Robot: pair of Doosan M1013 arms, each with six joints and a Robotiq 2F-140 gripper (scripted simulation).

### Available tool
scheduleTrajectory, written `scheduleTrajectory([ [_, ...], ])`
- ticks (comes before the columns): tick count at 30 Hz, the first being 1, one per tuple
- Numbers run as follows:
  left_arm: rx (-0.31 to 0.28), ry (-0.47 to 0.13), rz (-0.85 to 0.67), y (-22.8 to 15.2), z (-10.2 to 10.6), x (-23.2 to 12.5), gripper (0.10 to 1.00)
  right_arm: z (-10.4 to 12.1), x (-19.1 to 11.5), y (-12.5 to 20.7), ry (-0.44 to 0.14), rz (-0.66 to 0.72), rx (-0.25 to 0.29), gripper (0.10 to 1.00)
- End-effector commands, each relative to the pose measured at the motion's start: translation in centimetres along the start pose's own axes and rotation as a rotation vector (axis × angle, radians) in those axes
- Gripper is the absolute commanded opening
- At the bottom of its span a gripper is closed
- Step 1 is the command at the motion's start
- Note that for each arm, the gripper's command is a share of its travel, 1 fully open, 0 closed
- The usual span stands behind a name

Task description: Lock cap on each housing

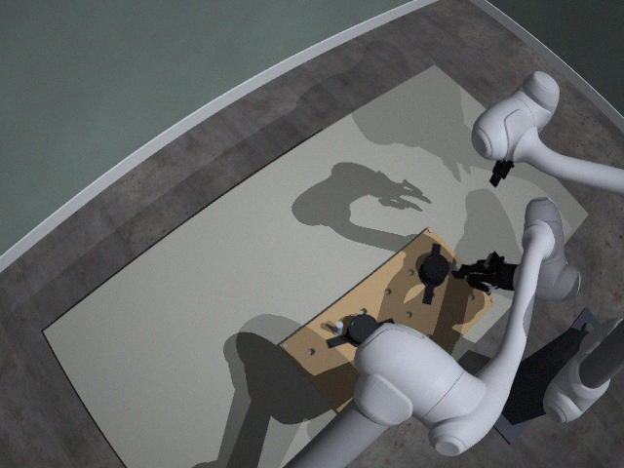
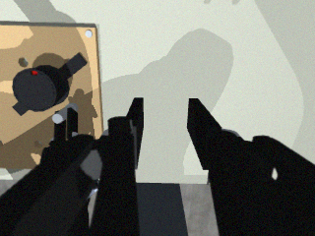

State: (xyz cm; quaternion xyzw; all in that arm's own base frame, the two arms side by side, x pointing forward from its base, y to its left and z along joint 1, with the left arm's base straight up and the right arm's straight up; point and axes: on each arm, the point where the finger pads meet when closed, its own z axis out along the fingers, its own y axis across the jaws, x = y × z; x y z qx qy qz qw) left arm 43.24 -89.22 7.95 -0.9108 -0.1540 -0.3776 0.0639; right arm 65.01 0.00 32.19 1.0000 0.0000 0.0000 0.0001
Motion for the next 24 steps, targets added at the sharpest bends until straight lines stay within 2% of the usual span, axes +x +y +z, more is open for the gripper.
scheduleTrajectory([
  [1,-0.002,0.001,-0.001,0.05,-0.05,0.02,0.099,-0.08,0.02,-0.01,0.001,0.0,0.0,0.328],
  [24,-0.002,-0.003,-0.001,0.05,0.45,-0.45,0.099,-0.08,0.02,-0.01,0.001,0.0,0.0,0.328],
])
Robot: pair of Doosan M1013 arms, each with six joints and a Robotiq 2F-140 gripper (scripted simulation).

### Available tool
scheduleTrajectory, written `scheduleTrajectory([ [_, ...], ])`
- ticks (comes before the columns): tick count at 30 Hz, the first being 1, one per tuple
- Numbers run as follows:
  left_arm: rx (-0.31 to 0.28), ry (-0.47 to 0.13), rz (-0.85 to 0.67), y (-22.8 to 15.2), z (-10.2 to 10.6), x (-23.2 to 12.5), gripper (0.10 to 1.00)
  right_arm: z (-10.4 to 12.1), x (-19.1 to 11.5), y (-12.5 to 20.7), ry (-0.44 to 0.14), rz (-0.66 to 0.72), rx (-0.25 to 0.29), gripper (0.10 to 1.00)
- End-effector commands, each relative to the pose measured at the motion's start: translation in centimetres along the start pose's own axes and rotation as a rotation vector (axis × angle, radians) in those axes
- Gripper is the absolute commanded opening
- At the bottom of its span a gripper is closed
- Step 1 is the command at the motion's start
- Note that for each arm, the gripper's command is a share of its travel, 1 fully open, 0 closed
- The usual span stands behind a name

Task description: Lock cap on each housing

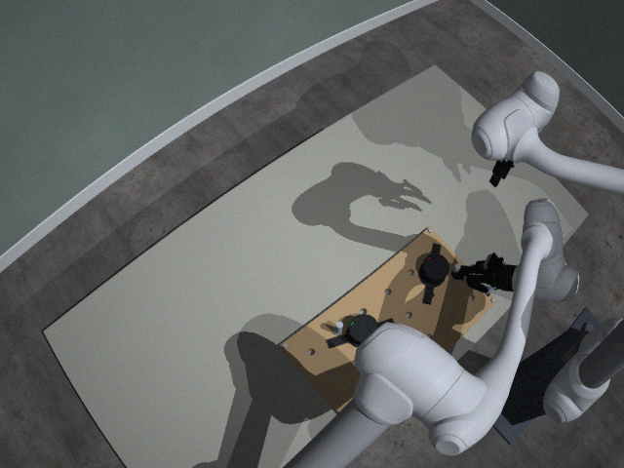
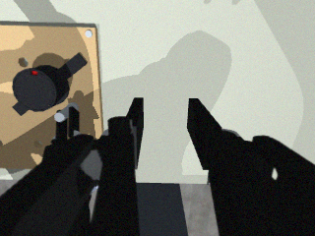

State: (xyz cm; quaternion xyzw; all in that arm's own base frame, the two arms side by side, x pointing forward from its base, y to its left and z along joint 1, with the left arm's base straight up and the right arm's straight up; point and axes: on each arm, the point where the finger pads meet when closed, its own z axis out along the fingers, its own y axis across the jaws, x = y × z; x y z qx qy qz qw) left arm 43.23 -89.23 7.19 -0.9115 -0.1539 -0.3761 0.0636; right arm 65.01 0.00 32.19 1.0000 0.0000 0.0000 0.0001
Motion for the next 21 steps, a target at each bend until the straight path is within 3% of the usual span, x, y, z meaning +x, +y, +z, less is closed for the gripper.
scheduleTrajectory([
  [1,-0.001,0.001,-0.002,0.04,-0.06,0.08,0.099,-0.08,0.02,-0.01,0.001,0.0,0.0,0.328],
  [3,-0.001,0.001,-0.002,0.04,-0.02,0.04,0.099,-0.08,0.02,-0.01,0.001,0.0,0.0,0.328],
  [4,-0.001,-0.001,-0.002,0.04,0.0,0.06,0.328,-0.08,0.02,-0.01,0.001,0.0,0.0,0.328],
  [21,-0.001,-0.001,-0.002,0.04,-0.28,0.06,0.328,-0.08,0.02,-0.01,0.001,0.0,0.0,0.328],
])
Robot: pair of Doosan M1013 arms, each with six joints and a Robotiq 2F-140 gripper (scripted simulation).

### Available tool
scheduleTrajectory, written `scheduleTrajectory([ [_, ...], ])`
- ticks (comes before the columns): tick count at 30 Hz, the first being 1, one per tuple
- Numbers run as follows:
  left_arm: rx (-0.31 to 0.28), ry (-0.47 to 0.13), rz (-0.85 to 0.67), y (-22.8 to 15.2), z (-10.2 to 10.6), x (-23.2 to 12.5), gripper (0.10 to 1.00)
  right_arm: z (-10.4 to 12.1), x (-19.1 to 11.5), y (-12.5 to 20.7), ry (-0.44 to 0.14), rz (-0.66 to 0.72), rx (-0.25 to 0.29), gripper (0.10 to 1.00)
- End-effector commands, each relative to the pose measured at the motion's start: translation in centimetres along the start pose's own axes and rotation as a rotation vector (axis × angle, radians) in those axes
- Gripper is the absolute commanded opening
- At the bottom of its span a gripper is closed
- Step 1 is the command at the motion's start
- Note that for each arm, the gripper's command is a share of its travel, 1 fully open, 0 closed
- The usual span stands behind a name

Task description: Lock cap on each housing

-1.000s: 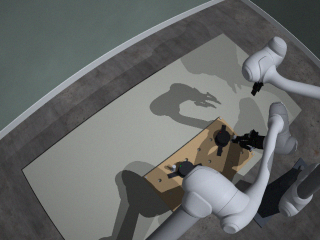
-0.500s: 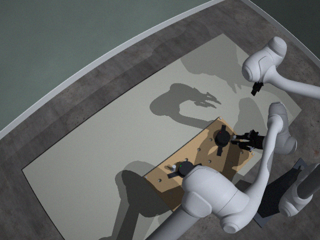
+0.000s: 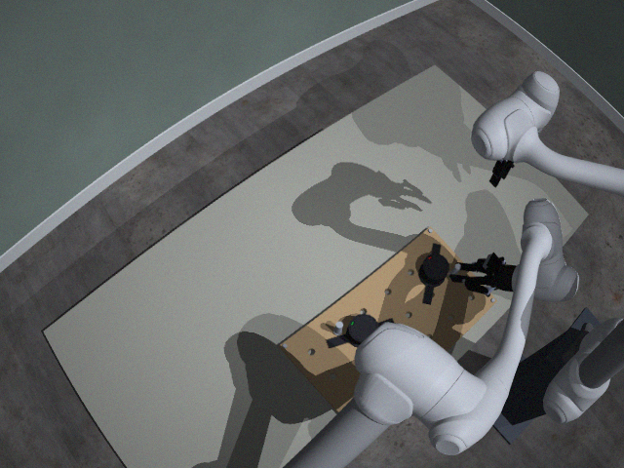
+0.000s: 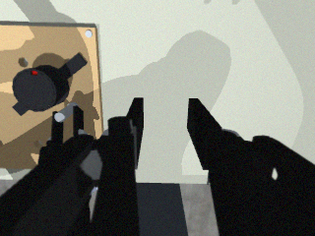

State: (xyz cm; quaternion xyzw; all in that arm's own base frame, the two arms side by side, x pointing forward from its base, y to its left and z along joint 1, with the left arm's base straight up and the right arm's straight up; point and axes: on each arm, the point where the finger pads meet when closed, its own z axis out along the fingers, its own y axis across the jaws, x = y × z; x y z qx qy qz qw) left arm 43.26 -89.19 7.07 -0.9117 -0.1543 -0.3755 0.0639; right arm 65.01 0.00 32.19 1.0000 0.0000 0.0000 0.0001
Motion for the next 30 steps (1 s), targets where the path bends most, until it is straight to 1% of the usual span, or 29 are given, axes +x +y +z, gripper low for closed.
scheduleTrajectory([
  [1,-0.002,0.0,-0.001,0.1,-0.4,0.1,0.328,-0.1,0.0,0.0,0.001,0.0,0.0,0.328],
  [6,-0.003,0.0,-0.001,0.1,-1.1,0.1,0.328,-0.1,0.0,0.0,0.001,0.0,0.0,0.328],
  [8,-0.002,0.0,-0.001,0.1,-1.0,0.1,0.328,-0.1,0.0,0.0,0.001,0.0,0.0,0.328],
  [16,-0.003,0.0,-0.001,0.1,-4.8,0.1,0.328,-0.1,0.0,0.0,0.001,0.0,0.0,0.328],
  [19,-0.001,0.001,-0.002,0.0,-5.0,0.2,0.328,-0.1,0.0,0.0,0.001,0.0,0.0,0.328],
  [27,-0.002,0.0,-0.001,0.1,-8.6,0.1,0.328,-0.1,0.0,0.0,0.001,0.0,0.0,0.328],
  [28,-0.001,0.0,-0.001,0.0,-8.8,0.1,0.328,-0.1,0.0,0.0,0.001,0.0,0.0,0.328],
  [30,0.0,0.001,-0.002,0.0,-8.6,0.2,0.328,-0.1,0.0,0.0,0.001,0.0,0.0,0.328],
])
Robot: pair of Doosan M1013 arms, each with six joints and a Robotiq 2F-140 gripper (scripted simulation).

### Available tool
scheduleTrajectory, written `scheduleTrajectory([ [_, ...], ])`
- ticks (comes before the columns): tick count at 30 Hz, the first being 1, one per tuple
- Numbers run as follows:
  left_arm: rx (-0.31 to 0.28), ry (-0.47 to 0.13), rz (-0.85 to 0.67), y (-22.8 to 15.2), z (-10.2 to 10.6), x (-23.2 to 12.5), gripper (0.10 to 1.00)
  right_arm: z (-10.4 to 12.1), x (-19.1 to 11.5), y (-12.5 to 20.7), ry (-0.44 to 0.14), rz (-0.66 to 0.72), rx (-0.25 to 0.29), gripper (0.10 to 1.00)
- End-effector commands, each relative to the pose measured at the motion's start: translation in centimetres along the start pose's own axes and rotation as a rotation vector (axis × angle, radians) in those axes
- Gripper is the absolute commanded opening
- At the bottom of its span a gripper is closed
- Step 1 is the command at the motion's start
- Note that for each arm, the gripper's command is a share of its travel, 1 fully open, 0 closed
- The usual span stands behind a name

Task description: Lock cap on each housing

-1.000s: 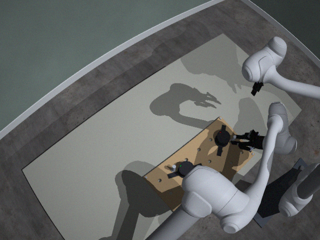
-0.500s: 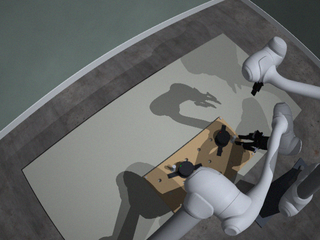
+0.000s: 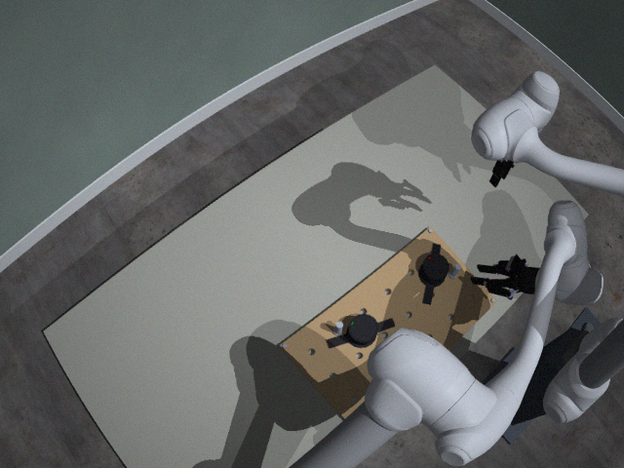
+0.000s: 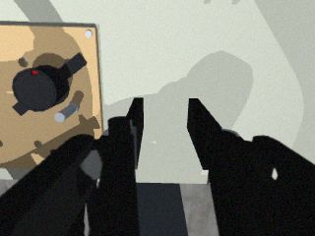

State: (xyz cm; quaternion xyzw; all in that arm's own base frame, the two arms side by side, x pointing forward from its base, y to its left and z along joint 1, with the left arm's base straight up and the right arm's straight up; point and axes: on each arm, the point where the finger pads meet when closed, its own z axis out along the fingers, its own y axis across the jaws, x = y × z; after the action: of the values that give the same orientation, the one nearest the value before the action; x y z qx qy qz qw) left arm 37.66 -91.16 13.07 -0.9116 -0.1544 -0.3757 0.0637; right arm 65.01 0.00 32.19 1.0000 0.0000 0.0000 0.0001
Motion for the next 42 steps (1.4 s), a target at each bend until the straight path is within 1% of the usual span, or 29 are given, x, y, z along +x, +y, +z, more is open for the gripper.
scheduleTrajectory([
  [1,0.001,0.0,-0.001,0.0,-0.1,0.1,0.328,-0.1,0.0,0.0,0.001,0.0,0.0,0.328],
  [23,0.0,-0.004,0.0,-0.4,0.3,0.4,0.328,-0.1,0.0,0.0,0.001,0.0,0.0,0.328],
  [26,-0.003,-0.017,0.006,-1.7,0.7,1.3,0.328,-0.1,0.0,0.0,0.001,0.0,0.0,0.328],
  [38,-0.018,-0.093,0.035,-9.0,3.2,6.5,0.328,-0.1,0.0,0.0,0.001,0.0,0.0,0.328],
  [40,-0.018,-0.093,0.035,-9.0,3.2,6.5,0.328,-0.1,0.0,0.0,0.001,0.0,0.0,0.328],
  [42,-0.02,-0.102,0.04,-10.1,3.5,7.2,0.328,-0.1,0.0,0.0,0.001,0.0,0.0,0.328],
])
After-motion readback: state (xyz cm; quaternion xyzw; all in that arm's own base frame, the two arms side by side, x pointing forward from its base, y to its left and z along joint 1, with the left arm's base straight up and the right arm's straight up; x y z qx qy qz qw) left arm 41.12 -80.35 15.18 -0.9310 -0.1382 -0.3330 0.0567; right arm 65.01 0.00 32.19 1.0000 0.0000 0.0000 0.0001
